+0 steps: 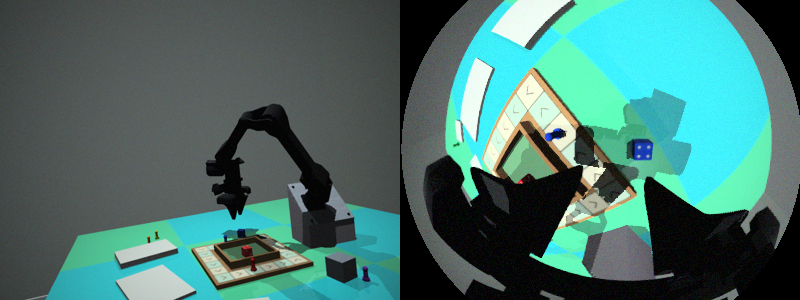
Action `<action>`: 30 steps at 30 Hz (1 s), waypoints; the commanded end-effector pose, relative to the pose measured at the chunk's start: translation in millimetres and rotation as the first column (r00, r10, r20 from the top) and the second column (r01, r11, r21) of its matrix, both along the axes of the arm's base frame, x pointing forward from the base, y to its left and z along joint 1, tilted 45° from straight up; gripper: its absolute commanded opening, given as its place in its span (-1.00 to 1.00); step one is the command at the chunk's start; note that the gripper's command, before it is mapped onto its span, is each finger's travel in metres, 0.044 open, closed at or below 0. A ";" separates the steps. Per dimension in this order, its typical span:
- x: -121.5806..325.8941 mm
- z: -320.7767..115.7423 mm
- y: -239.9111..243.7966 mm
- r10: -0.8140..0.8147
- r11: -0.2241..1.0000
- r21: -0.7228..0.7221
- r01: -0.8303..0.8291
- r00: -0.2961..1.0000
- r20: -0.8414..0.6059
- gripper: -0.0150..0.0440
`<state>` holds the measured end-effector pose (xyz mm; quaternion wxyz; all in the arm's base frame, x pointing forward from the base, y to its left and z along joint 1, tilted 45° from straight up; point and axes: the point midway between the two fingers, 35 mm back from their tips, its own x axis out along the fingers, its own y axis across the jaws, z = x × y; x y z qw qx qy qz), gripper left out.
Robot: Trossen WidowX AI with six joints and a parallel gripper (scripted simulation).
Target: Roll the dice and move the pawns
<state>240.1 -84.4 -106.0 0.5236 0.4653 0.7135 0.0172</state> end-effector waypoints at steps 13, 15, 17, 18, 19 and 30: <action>-21.3 -47.4 -5.3 0.120 0.992 0.017 -0.124 0.985 0.127 0.44; -21.3 -47.4 -5.3 0.120 0.992 0.017 -0.124 0.985 0.127 0.44; -21.2 -52.7 0.2 0.120 0.992 0.017 -0.124 0.985 0.127 0.44; -21.2 -56.6 4.3 0.120 0.992 0.018 -0.124 0.985 0.127 0.44; -21.2 -57.9 5.7 0.120 0.992 0.018 -0.124 0.985 0.127 0.44; -20.7 -67.7 15.6 0.120 0.992 0.018 -0.123 0.985 0.128 0.44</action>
